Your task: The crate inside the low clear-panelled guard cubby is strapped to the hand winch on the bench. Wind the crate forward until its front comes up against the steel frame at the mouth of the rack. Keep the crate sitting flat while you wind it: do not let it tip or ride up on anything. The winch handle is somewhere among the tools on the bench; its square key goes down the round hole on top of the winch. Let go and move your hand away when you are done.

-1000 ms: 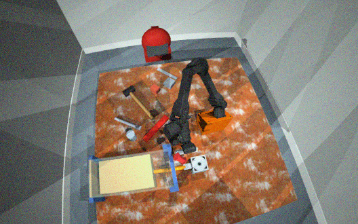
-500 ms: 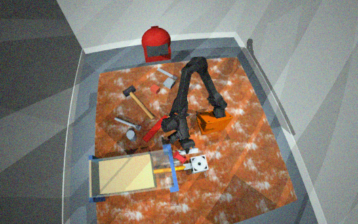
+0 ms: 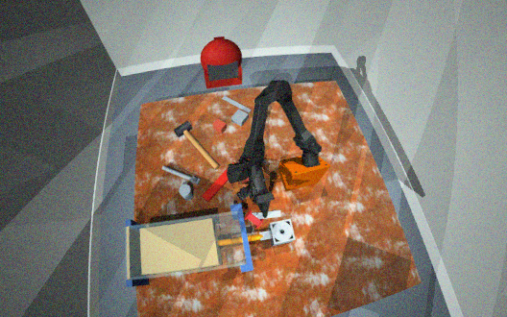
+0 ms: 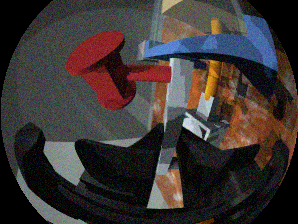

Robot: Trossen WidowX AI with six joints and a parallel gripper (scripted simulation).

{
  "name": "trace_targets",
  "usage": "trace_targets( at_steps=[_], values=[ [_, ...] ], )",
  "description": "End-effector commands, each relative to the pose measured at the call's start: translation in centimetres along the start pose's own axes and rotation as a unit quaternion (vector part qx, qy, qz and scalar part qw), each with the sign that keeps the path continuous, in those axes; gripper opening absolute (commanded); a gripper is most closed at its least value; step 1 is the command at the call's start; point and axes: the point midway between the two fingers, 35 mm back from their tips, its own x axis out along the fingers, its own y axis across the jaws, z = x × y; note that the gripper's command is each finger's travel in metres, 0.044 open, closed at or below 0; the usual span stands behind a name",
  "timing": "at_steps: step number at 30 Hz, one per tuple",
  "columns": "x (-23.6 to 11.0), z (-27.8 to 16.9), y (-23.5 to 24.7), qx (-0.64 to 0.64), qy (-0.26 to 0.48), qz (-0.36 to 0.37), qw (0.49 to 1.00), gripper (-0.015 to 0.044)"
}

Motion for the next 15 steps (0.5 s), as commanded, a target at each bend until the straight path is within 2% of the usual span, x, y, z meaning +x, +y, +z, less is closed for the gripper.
trace_targets(
  at_steps=[1, 15],
  values=[
    [0.02, -0.13, 0.10, -0.001, 0.001, 0.030, 1.000, 0.0000],
    [0.05, -0.19, 0.00, 0.000, -0.001, 0.154, 0.988, 0.0000]
  ],
)
